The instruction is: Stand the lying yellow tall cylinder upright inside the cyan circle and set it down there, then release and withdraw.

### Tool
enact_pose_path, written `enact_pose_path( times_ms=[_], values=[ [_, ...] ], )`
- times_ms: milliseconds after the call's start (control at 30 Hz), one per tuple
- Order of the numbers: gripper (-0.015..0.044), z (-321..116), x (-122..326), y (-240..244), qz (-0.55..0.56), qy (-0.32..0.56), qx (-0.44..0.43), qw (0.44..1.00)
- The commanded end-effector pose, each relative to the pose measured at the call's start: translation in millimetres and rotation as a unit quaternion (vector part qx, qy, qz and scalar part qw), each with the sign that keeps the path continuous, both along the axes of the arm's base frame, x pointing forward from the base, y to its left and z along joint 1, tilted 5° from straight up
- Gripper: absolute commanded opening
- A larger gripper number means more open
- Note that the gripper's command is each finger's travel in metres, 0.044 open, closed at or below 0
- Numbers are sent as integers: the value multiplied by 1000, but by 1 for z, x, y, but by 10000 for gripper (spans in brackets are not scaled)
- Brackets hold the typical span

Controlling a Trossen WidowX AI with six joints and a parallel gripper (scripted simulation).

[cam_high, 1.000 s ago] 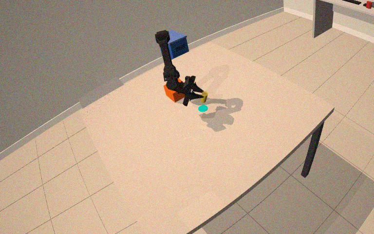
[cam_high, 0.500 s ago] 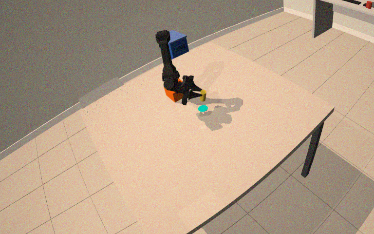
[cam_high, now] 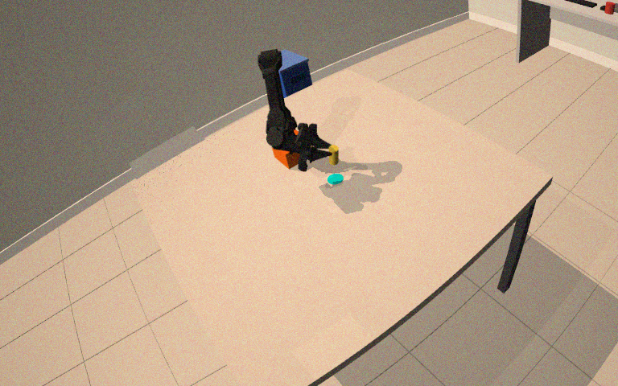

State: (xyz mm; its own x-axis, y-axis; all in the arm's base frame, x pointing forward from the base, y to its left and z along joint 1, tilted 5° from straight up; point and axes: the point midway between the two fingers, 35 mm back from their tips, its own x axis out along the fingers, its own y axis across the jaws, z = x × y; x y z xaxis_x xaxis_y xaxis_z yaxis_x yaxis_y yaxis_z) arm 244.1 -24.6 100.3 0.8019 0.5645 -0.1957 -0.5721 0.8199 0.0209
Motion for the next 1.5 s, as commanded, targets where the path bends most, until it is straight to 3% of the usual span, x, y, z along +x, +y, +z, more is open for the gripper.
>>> enact_pose_path(
  times_ms=[0, 867, 1467],
  values=[
    [105, 1, -4, 2, 4, -14, 1, 1000],
    [105, 7, -29, 8, 23, -88, -1, 996],
    [105, 7, -30, 8, 23, -90, -2, 996]
  ],
)
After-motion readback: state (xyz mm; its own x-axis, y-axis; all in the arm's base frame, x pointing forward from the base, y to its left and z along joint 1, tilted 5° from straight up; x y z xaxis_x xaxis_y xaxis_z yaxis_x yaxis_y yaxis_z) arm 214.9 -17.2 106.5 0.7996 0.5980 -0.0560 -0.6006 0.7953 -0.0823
